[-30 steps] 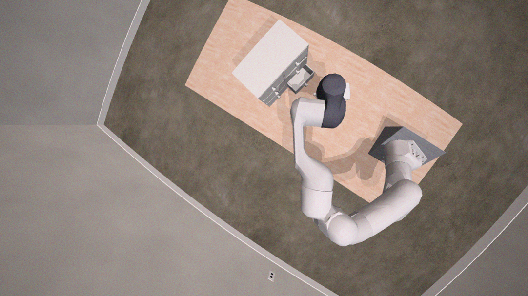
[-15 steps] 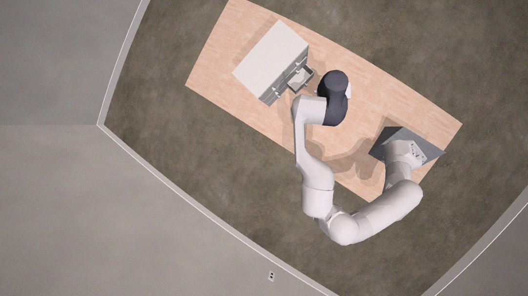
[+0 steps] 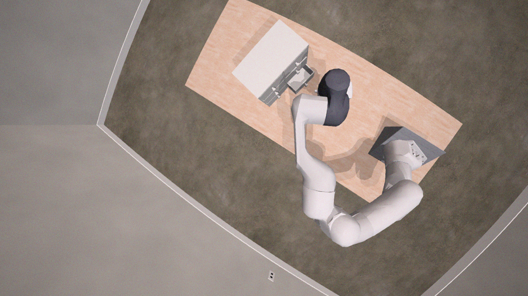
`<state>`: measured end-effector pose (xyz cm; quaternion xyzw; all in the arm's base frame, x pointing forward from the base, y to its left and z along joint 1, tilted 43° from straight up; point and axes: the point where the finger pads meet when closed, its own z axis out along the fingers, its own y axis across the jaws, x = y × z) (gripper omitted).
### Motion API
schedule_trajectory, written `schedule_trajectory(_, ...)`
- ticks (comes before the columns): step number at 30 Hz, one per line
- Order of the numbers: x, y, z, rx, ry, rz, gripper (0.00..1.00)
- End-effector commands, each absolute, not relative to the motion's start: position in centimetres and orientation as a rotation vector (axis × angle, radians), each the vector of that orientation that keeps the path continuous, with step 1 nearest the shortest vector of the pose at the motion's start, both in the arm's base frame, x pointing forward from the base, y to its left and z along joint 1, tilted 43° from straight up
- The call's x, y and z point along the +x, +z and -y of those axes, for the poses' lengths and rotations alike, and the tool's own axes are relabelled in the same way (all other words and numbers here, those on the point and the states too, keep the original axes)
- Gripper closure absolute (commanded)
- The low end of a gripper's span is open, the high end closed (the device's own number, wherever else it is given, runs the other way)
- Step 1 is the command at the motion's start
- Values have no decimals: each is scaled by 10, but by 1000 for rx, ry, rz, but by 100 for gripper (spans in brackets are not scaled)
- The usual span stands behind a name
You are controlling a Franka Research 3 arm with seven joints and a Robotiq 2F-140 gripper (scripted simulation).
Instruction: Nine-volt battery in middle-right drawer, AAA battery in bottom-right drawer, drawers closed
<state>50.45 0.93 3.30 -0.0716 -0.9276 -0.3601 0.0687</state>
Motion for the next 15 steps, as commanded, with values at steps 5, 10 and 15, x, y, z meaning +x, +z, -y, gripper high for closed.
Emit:
schedule_trajectory(5,503,34,-10,-247,-1090,2823,97)
schedule_trajectory(10,502,34,-10,-277,-1099,2866,97)
schedule_trajectory(15,500,33,-11,-322,-1111,2927,97)
